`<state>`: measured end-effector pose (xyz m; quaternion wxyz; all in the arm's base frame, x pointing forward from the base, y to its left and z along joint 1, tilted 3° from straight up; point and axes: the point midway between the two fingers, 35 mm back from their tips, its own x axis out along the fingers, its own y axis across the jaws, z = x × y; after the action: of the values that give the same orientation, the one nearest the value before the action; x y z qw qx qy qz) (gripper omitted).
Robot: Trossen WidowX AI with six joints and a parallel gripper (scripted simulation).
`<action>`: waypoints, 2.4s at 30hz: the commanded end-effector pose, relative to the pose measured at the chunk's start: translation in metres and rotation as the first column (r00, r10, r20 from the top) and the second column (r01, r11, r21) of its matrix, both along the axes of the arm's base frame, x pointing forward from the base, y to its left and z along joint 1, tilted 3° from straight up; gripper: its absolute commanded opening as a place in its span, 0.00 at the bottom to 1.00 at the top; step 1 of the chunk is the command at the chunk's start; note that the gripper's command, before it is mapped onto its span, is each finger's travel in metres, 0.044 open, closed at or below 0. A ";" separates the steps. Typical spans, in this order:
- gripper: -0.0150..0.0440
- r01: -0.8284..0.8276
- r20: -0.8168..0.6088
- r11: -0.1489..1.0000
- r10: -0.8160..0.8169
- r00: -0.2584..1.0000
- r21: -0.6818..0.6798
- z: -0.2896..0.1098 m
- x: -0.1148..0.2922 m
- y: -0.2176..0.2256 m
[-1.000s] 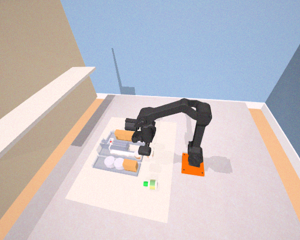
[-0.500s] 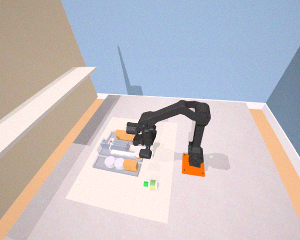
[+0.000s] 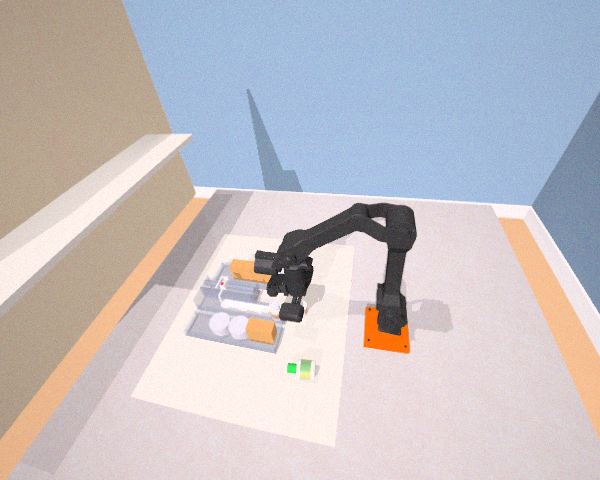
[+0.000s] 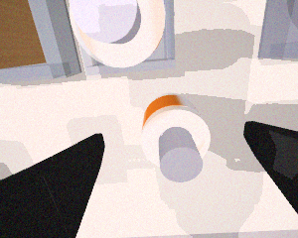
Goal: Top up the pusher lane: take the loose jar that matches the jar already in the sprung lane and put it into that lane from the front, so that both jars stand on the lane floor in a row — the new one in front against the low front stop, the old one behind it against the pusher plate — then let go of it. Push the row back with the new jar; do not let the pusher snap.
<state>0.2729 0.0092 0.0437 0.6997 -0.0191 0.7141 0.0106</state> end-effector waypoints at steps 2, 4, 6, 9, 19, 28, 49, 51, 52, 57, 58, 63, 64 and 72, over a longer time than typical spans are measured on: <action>1.00 -0.006 -0.005 1.000 0.006 1.000 -0.005 -0.010 -0.002 -0.001; 0.96 -0.006 -0.005 1.000 0.006 1.000 -0.005 -0.010 -0.002 -0.001; 0.87 -0.006 -0.005 1.000 0.006 1.000 -0.005 -0.010 -0.002 -0.001; 0.73 -0.006 -0.005 1.000 0.006 1.000 -0.005 -0.010 -0.002 -0.001; 0.49 -0.006 -0.005 1.000 0.006 1.000 -0.005 -0.010 -0.002 -0.001; 0.25 -0.011 -0.008 0.999 0.011 1.000 0.031 0.007 -0.002 0.003; 0.25 -0.006 -0.004 1.000 0.006 1.000 -0.005 0.095 0.007 0.005; 0.25 -0.006 -0.004 1.000 0.006 1.000 -0.005 0.095 0.007 0.005; 0.25 -0.006 -0.004 1.000 0.006 1.000 -0.005 0.095 0.007 0.005; 0.25 0.008 -0.003 1.000 -0.008 1.000 0.001 0.072 0.013 0.014; 0.25 0.011 -0.002 1.000 -0.011 1.000 0.002 0.065 0.014 0.016; 0.25 0.011 -0.003 1.000 -0.011 1.000 -0.003 0.041 0.018 0.025; 0.25 0.011 -0.003 1.000 -0.011 1.000 -0.003 0.041 0.018 0.025; 0.25 0.011 -0.003 1.000 -0.011 1.000 -0.003 0.028 0.018 0.024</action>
<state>0.2924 0.0341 0.0833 0.7015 -0.0162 0.7124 0.0095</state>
